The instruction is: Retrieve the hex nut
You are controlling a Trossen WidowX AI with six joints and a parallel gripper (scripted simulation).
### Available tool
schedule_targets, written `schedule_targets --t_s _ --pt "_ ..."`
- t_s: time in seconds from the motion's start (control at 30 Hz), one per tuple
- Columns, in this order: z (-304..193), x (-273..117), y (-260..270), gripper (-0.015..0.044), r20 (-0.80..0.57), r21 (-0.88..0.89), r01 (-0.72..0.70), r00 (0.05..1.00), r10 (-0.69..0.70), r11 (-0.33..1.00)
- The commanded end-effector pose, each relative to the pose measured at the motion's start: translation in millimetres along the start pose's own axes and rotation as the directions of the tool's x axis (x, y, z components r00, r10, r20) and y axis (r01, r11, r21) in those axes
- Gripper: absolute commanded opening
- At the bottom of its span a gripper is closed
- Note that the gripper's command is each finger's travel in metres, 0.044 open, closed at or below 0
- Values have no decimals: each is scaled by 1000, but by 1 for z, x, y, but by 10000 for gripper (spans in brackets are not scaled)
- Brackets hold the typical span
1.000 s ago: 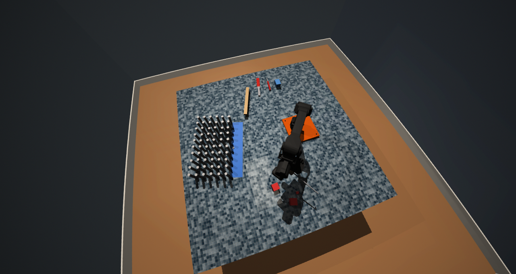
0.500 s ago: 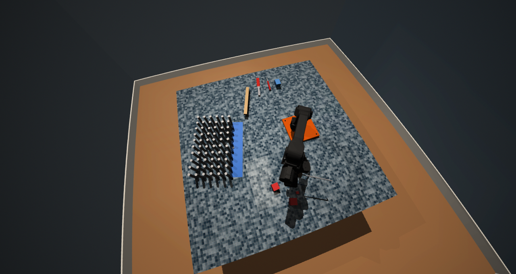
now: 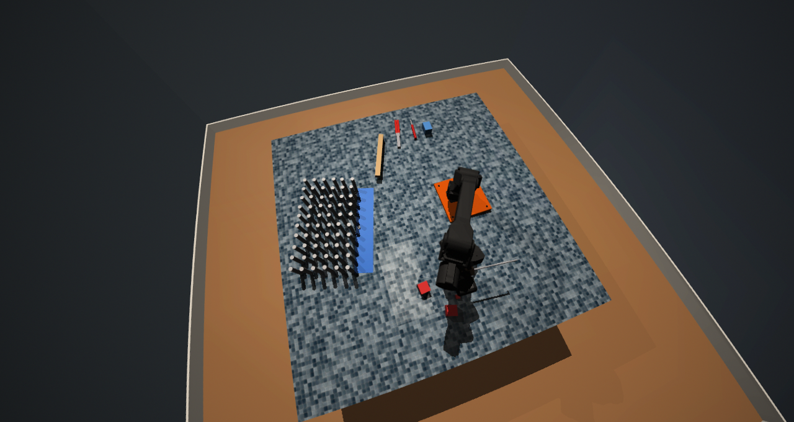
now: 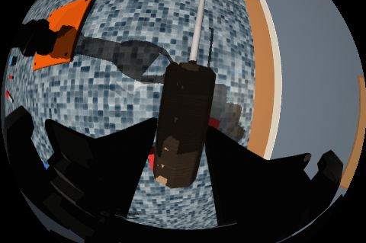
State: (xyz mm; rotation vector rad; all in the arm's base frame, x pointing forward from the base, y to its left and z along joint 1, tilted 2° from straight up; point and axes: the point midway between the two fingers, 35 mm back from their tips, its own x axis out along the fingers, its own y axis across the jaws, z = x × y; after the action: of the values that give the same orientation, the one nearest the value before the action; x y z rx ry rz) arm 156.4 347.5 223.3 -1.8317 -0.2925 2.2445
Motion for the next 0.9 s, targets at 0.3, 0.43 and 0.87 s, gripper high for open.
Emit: schedule_targets --t_s 0.3,0.43,0.87 --pt "1 3 -3 0 12 -34 8 1000 -7 999" --pt "0 6 -3 0 12 -34 8 1000 -7 999" --pt "-4 15 -2 0 12 -34 8 1000 -7 999"
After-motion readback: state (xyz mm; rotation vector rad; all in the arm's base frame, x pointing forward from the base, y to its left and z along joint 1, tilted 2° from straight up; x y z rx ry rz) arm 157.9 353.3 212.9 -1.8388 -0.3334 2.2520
